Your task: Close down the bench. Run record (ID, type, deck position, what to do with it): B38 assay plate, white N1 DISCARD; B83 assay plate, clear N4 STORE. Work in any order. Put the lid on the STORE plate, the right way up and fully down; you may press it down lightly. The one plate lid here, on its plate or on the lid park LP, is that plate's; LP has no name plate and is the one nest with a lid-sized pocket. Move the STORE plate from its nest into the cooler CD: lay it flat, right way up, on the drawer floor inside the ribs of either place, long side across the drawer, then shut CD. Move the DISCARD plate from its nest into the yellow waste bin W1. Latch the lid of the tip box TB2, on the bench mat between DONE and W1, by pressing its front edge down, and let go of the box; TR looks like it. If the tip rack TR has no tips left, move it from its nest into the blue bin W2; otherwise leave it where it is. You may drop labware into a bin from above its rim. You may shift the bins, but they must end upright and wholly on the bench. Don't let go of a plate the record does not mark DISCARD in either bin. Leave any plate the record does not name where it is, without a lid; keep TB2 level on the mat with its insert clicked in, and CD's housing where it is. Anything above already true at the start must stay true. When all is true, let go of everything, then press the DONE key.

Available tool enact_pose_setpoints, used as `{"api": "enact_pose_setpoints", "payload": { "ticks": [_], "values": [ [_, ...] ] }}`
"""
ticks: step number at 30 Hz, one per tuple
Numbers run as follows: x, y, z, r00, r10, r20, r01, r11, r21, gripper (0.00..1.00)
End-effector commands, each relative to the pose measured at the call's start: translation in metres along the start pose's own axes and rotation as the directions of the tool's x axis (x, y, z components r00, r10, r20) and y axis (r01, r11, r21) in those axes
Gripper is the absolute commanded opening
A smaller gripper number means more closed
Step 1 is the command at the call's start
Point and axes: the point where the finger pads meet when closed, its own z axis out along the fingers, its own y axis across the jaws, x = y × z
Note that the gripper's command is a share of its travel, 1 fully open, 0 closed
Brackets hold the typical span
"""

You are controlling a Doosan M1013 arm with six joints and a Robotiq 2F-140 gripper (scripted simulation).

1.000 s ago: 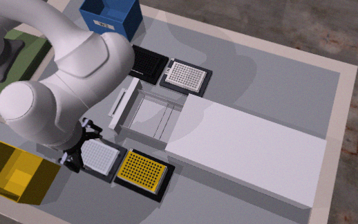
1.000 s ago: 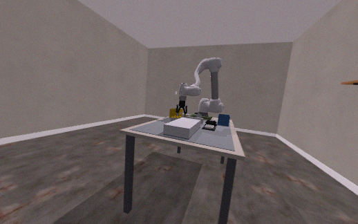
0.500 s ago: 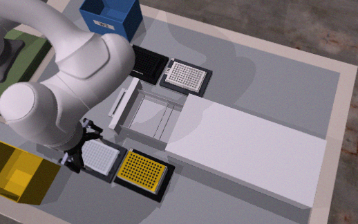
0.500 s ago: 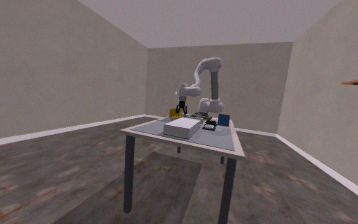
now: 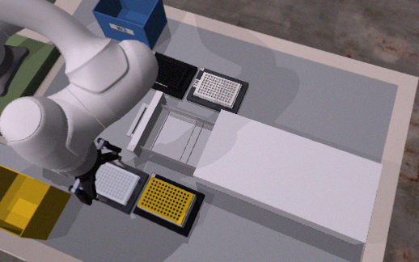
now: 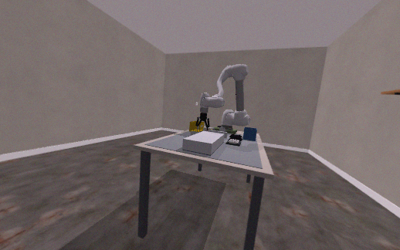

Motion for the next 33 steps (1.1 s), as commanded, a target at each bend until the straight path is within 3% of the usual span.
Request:
{"api": "enact_pose_setpoints", "payload": {
  "ticks": [1, 22, 33],
  "values": [
    [0.000, 0.000, 0.000, 1.000, 0.000, 0.000, 0.000, 1.000, 0.000, 0.66],
    [0.000, 0.000, 0.000, 1.000, 0.000, 0.000, 0.000, 1.000, 0.000, 0.66],
    [0.000, 0.000, -0.012, 1.000, 0.000, 0.000, 0.000, 1.000, 0.000, 0.66]
  ]
}}
